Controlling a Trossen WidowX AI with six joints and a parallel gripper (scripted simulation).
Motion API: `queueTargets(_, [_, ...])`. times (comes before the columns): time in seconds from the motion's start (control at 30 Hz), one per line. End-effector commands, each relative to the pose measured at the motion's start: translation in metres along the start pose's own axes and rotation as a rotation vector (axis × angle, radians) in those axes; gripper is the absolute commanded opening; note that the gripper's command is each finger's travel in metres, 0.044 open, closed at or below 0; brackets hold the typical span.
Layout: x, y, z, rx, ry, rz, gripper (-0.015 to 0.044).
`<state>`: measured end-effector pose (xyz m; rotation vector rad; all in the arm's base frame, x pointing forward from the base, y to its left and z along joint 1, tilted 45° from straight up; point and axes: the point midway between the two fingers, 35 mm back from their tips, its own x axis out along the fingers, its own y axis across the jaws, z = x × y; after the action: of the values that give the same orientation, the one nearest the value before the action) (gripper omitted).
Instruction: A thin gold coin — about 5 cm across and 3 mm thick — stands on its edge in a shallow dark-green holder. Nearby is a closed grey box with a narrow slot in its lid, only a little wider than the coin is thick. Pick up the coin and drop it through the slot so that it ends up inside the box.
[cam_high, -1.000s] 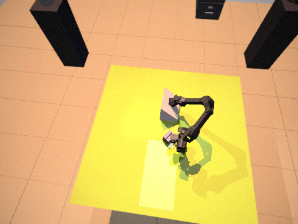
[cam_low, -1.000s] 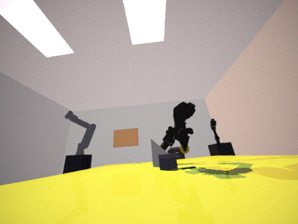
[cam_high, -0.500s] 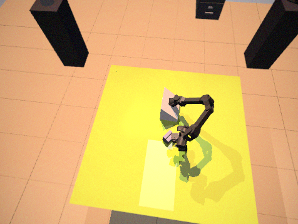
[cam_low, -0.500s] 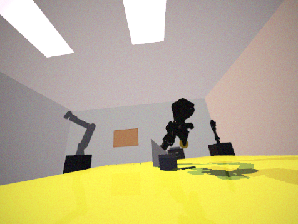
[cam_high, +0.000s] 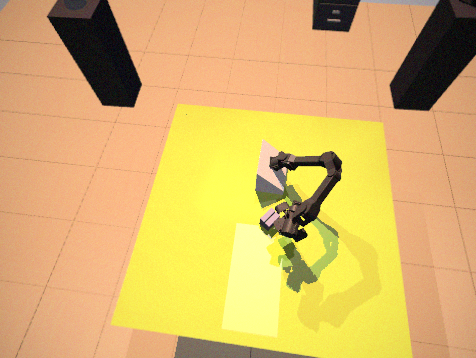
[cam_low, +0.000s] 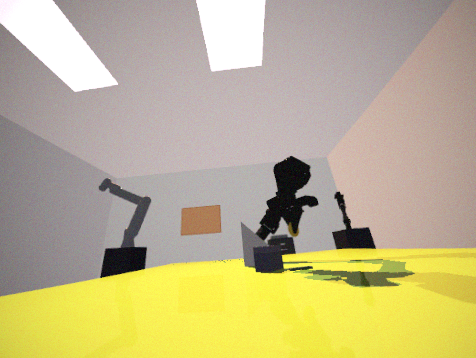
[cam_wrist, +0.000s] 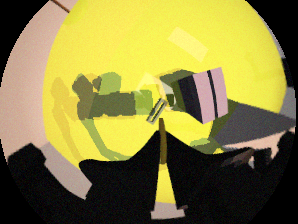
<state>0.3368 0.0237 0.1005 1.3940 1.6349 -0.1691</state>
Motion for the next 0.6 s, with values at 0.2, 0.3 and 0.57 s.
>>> queueTargets(0.2, [0.000,0.000,0.001,-0.300,0.001,-0.003,0.0000])
queueTargets(0.3, [0.000,0.000,0.001,-0.306,0.001,-0.003,0.0000])
queueTargets(0.57, [-0.001,-0.012,0.009,-0.306,-0.002,-0.005,0.0000])
